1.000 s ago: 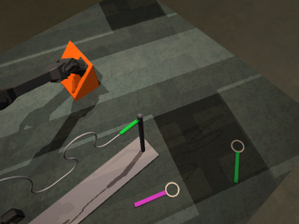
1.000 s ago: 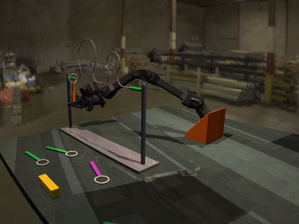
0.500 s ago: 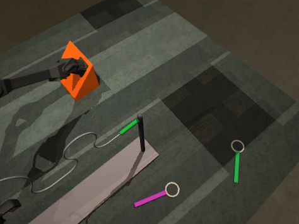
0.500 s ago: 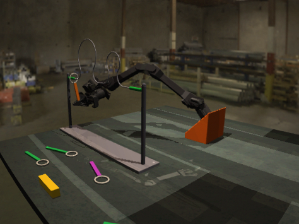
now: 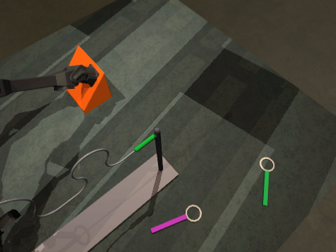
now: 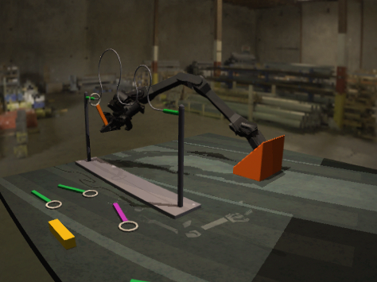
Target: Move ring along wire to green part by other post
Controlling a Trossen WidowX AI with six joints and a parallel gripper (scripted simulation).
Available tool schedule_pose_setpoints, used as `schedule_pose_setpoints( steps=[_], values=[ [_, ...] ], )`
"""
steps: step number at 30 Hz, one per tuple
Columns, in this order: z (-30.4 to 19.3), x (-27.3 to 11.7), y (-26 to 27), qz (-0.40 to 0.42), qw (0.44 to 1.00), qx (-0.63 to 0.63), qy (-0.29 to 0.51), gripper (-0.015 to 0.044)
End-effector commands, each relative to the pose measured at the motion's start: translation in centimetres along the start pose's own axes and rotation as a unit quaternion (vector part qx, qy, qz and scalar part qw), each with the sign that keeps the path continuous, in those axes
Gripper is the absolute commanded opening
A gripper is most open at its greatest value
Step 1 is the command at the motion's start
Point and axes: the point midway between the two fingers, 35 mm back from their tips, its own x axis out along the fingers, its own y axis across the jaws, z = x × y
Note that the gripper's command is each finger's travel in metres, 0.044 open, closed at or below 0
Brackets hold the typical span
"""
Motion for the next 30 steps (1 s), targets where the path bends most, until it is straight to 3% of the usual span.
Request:
schedule_pose_setpoints(
  steps=[1, 30],
  values=[
    [0.2, -1.0, 0.7, 0.004, 0.999, 0.002, 0.033, -0.0150],
    [1.2, -1.4, 8.0, 0.099, 0.978, 0.180, 0.032, -0.0150]
  ],
)
